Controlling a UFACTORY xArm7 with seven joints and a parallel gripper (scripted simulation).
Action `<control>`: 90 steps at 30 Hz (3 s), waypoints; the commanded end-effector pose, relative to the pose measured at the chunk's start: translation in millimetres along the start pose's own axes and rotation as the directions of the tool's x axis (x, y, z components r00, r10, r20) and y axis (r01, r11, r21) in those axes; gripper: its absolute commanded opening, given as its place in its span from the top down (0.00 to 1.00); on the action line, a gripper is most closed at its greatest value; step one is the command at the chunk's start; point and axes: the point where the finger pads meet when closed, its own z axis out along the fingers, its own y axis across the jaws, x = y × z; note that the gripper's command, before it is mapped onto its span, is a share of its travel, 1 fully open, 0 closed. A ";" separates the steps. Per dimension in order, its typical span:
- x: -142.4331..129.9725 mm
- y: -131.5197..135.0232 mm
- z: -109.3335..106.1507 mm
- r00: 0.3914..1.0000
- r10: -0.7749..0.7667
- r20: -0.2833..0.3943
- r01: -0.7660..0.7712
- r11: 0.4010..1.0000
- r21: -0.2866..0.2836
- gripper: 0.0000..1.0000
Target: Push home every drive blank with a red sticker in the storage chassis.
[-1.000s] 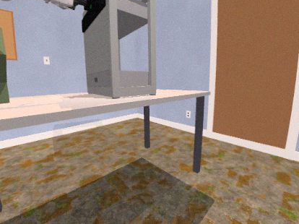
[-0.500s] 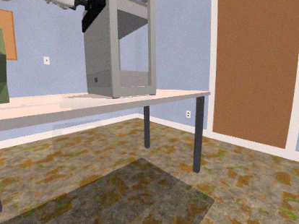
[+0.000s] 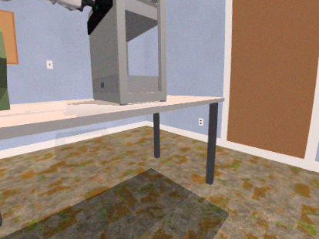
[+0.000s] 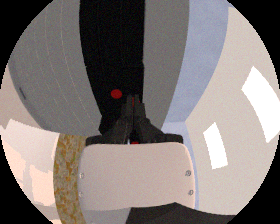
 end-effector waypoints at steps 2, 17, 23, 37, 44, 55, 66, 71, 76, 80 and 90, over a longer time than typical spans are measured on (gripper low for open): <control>0.3 2.0 1.3 1.000 0.004 0.000 -0.004 1.000 -0.002 1.00; 0.4 2.1 10.0 1.000 0.004 0.000 -0.004 1.000 -0.002 1.00; 0.4 2.1 11.9 1.000 0.004 0.000 -0.004 1.000 -0.002 1.00; 0.4 2.1 13.3 1.000 0.004 0.000 -0.004 1.000 -0.002 1.00; 0.4 2.2 16.0 1.000 0.004 0.000 -0.004 1.000 -0.002 1.00; 0.3 2.2 16.7 1.000 0.004 0.000 -0.004 1.000 -0.002 1.00; 0.2 2.2 19.0 1.000 0.004 0.000 -0.004 1.000 -0.002 1.00; 0.2 2.2 19.3 1.000 0.004 0.000 -0.004 1.000 -0.002 1.00; 0.0 2.2 21.8 1.000 0.004 0.000 -0.004 1.000 -0.002 1.00; 0.0 2.2 22.0 1.000 0.004 0.000 -0.004 1.000 -0.002 1.00; 0.0 2.2 19.8 1.000 0.004 0.000 -0.004 1.000 -0.002 1.00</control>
